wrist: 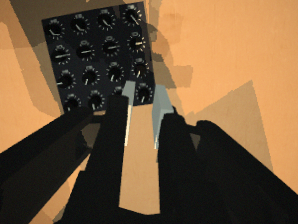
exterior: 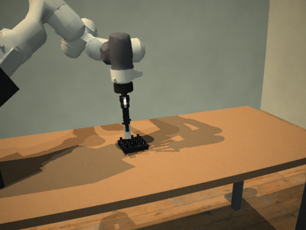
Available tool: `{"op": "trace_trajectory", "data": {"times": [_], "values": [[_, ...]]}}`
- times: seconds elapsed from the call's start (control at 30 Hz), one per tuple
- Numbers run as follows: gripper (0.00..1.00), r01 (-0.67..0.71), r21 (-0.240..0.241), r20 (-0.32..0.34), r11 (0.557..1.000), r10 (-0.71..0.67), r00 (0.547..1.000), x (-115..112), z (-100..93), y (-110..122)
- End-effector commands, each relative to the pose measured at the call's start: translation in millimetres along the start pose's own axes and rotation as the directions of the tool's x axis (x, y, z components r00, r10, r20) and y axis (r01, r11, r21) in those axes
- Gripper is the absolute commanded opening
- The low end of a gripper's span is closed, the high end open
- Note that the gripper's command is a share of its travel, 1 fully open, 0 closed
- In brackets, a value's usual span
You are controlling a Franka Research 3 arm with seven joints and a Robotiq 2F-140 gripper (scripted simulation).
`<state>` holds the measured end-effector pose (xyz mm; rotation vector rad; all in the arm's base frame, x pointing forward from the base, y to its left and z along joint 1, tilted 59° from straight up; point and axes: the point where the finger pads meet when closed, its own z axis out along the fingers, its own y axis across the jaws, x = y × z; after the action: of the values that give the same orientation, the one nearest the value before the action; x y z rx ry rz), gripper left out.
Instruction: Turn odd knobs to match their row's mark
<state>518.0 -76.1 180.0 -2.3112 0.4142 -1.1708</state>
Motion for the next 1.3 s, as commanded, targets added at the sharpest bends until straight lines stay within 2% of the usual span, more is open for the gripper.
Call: {"op": "trace_trajectory", "data": {"times": [0.0,0.23,0.73,0.8,0.83,1.27], "values": [[0.12,-0.153,-0.029,-0.001,0.988,0.153,0.988,1.4,-1.8,5.9],[0.12,-0.241,-0.030,-0.006,0.970,0.241,0.971,2.4,-2.7,7.0],[0.12,-0.509,-0.029,-0.020,0.861,0.508,0.861,4.1,-5.6,9.5],[0.12,-0.509,-0.029,-0.020,0.861,0.508,0.861,4.1,-5.6,9.5],[0.12,-0.547,-0.028,-0.022,0.837,0.547,0.837,4.2,-6.1,9.7],[0.12,-0.717,-0.024,-0.027,0.697,0.717,0.697,3.7,-8.6,10.1]]}}
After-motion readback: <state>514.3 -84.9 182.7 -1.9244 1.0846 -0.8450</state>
